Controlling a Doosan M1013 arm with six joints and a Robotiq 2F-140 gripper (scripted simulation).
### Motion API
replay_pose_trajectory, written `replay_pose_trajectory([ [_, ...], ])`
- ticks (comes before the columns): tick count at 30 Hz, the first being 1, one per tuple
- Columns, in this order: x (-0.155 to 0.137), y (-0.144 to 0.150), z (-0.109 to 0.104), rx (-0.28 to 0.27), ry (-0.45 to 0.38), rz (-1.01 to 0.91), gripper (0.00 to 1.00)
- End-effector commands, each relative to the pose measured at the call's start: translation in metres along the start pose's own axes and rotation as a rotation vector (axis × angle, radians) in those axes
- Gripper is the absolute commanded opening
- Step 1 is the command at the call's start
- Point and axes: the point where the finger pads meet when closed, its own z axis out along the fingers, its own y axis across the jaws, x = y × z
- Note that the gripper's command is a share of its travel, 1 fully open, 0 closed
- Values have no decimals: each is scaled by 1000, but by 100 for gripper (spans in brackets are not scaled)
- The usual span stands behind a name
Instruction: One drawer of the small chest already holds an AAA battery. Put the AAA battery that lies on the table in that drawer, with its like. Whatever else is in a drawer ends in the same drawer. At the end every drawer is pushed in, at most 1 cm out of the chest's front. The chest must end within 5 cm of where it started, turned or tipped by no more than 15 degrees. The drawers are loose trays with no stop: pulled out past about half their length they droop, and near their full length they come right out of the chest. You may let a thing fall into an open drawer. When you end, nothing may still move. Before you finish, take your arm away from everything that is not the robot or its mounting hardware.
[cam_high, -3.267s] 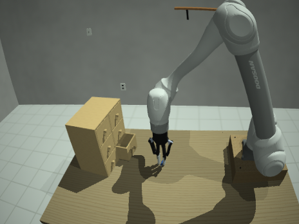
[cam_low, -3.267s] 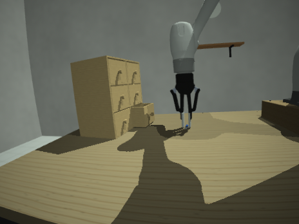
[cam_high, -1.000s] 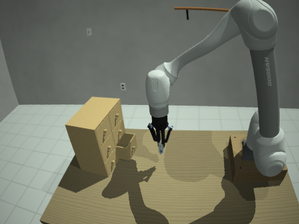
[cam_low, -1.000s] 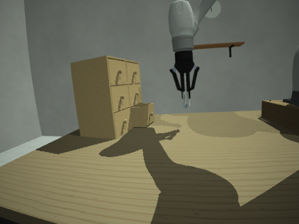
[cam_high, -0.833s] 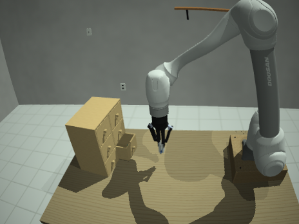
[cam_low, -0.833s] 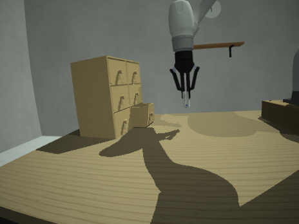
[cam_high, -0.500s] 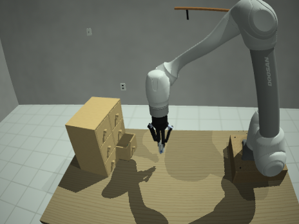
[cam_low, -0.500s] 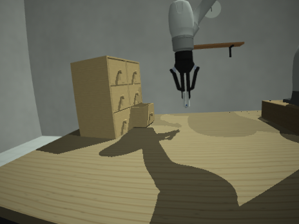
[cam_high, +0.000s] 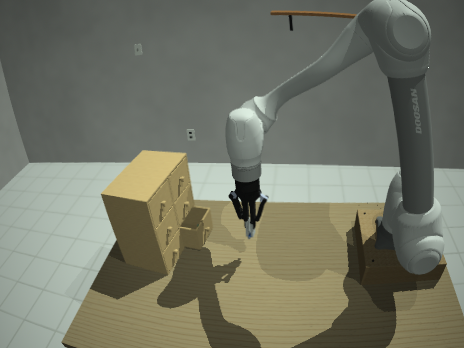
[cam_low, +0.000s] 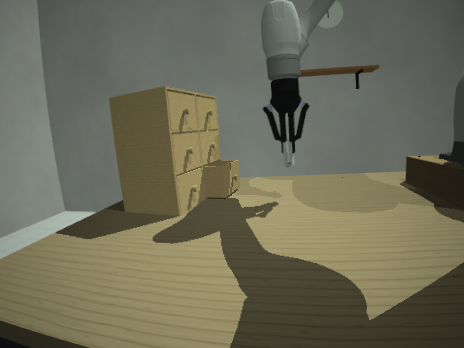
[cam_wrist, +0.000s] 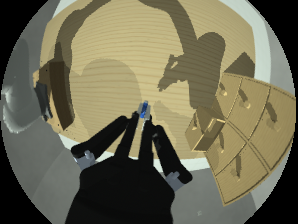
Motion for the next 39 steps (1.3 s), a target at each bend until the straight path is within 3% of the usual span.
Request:
replay_pose_trajectory([
  [1, 1, 2, -3, -1, 3, 47, 3],
  [16, -14, 46, -3, 2, 28, 949, 3],
  [18, -14, 46, -3, 2, 28, 949, 3],
  [19, -15, 48, -3, 3, 29, 1093, 3],
  [27, -17, 52, -3, 3, 6, 1522, 3],
  [39, -16, 52, -27, 2, 3, 1535, 3],
])
